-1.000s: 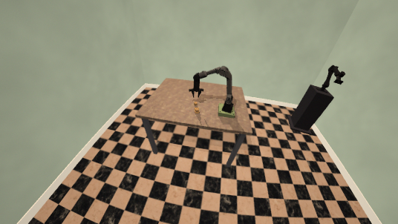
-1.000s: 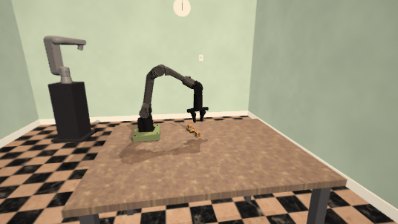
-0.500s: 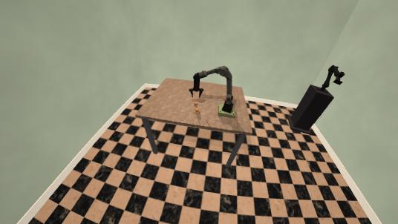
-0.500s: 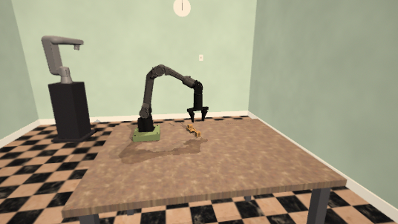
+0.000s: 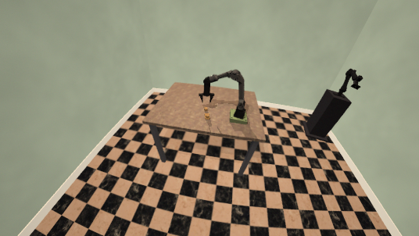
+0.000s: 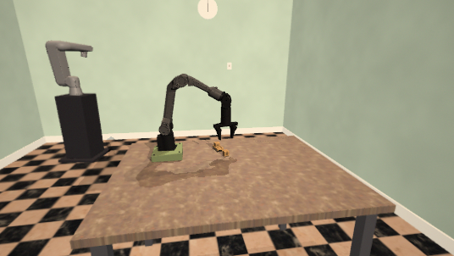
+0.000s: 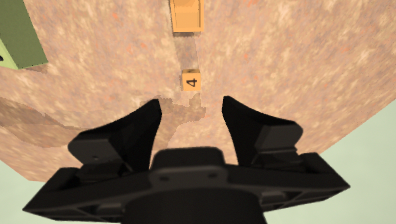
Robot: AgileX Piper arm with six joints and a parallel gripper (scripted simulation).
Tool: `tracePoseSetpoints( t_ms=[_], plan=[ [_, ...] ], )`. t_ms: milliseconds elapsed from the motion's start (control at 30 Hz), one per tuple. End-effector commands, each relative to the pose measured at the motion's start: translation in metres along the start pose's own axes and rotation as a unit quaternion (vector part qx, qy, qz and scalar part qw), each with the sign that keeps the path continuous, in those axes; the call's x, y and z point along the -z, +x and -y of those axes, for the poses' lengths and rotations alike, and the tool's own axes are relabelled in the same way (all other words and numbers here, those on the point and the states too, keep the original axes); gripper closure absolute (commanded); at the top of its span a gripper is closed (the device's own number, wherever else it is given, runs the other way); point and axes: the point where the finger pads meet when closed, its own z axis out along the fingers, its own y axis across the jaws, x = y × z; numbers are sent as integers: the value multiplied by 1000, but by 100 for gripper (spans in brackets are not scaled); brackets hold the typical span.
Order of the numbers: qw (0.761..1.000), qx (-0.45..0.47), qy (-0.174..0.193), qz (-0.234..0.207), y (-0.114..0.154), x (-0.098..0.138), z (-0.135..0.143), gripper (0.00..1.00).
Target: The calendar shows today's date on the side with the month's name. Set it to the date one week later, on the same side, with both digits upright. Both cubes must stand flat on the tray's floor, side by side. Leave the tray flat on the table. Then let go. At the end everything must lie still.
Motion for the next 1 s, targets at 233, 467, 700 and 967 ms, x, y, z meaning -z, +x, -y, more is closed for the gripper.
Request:
tracePoseSetpoints(
  t_ms=[233, 467, 700, 967],
  plan=[
    [996, -94, 3, 0, -16, 2, 3, 0],
    [976, -216, 3, -1, -35, 2, 5, 0],
    [905, -425, 3, 0, -70, 1, 6, 0],
    [800, -600, 3, 1, -102, 0, 3, 0]
  ],
)
